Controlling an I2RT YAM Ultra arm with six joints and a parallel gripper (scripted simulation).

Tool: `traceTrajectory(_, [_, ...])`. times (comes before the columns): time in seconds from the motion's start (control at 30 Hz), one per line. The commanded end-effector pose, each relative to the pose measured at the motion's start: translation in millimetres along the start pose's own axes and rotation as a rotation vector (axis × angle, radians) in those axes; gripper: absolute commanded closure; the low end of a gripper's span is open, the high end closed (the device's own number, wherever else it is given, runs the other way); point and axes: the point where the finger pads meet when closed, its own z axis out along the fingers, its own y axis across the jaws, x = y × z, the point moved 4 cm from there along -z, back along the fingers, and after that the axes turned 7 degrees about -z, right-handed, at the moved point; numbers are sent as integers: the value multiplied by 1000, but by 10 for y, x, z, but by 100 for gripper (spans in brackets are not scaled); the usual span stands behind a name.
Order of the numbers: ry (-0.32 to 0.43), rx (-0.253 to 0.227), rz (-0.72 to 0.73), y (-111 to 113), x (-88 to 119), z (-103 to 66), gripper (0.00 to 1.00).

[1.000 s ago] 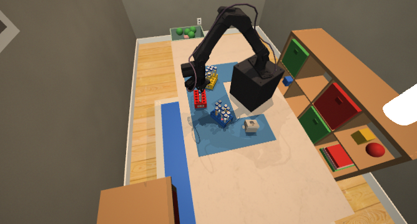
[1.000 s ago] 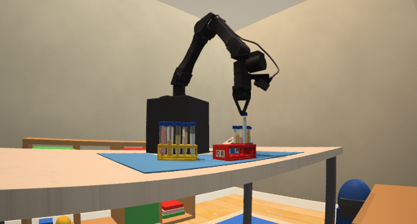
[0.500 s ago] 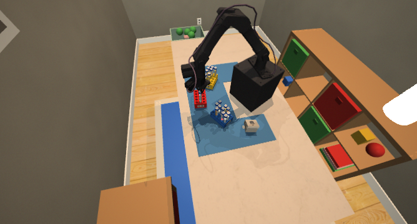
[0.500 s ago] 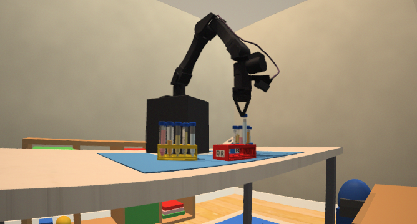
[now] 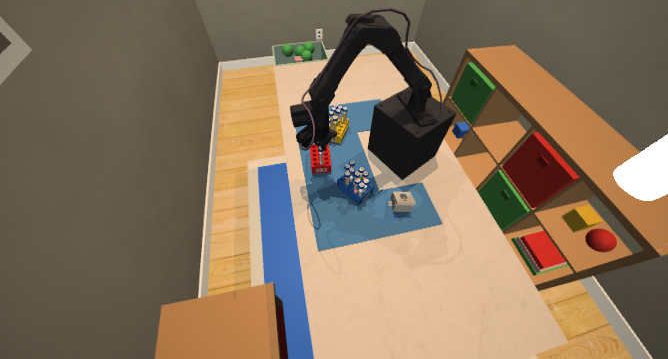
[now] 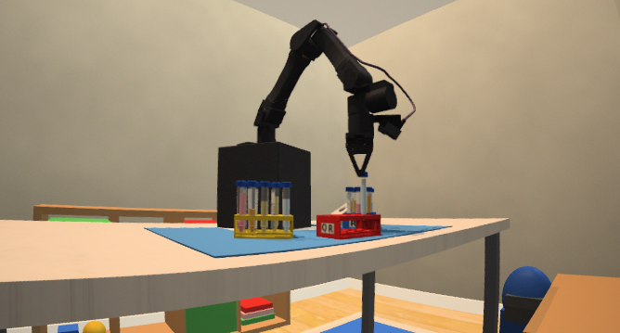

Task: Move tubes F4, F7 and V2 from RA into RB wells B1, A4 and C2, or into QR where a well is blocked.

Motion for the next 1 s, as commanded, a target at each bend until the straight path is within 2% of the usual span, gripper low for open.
traceTrajectory(0.0, [-4, 3, 4, -47, 23, 53, 100])
traceTrajectory(0.63, [11, -3, 5, -23, 85, 167, 100])
traceTrajectory(0.97, [-3, 10, 5, -80, 30, 182, 100])
